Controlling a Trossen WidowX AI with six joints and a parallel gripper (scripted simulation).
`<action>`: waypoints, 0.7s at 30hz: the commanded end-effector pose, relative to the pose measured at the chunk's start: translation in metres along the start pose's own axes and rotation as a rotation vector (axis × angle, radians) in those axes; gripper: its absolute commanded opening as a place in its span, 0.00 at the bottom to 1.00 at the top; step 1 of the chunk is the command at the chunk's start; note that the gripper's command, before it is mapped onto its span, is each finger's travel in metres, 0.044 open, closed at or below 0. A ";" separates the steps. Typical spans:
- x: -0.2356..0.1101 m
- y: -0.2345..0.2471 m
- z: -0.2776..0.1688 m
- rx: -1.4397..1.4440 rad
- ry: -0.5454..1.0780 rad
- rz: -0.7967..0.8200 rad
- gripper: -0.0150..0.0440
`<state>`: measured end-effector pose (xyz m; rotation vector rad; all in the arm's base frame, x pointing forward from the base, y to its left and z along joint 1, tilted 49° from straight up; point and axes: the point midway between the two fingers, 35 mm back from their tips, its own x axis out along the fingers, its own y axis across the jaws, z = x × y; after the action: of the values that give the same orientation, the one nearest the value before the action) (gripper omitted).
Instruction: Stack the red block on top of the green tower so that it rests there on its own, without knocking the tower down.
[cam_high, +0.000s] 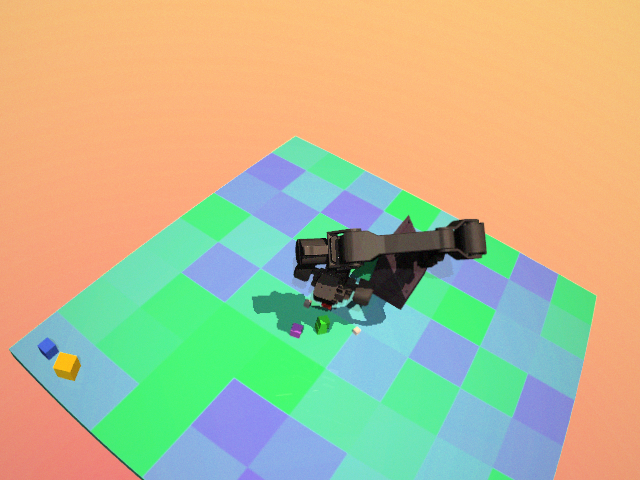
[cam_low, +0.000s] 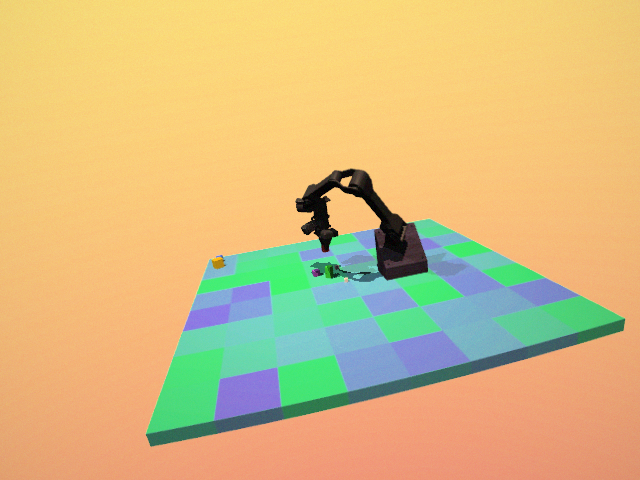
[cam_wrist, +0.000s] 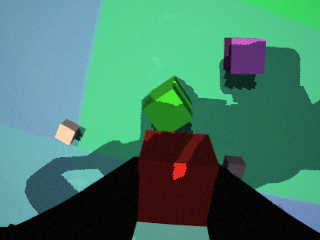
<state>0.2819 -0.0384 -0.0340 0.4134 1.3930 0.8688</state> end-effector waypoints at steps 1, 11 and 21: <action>0.018 0.001 -0.003 0.002 0.012 0.007 0.25; 0.040 0.005 -0.001 0.001 0.009 0.010 0.25; 0.067 0.006 -0.001 0.001 0.008 0.012 0.25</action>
<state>0.2778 0.0101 -0.0718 0.4077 1.3974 0.8814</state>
